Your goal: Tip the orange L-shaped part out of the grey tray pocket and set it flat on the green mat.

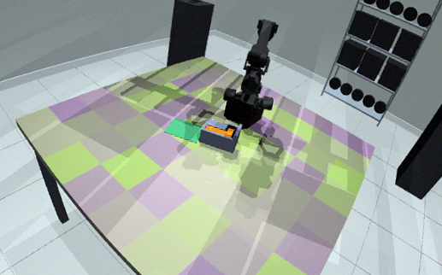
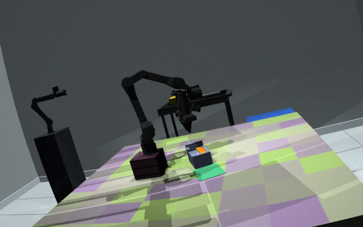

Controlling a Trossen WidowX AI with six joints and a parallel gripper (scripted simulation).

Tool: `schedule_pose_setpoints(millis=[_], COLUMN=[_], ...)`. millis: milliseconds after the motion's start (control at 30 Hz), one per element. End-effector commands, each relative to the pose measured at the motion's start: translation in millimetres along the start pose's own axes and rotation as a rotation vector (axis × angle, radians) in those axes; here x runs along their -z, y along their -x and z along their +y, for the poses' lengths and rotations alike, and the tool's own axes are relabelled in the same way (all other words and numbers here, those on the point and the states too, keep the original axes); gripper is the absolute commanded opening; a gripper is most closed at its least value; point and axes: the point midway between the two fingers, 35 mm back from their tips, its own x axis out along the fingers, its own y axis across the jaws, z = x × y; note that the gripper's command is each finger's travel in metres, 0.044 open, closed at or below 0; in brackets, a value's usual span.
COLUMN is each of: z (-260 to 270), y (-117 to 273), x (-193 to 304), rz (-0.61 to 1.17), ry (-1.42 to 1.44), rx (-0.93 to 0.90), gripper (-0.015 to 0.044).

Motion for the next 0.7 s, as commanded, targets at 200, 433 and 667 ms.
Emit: schedule_pose_setpoints(millis=[200,433,667], z=[-13,-17,-17], y=[-13,-78,-80], x=[-13,-12,-12], rz=[-0.022,-0.022,-0.022], ry=[-0.071,-0.071,-0.071], rx=[0.070,0.070,0.070], gripper=[0.0180,0.0180,0.0180])
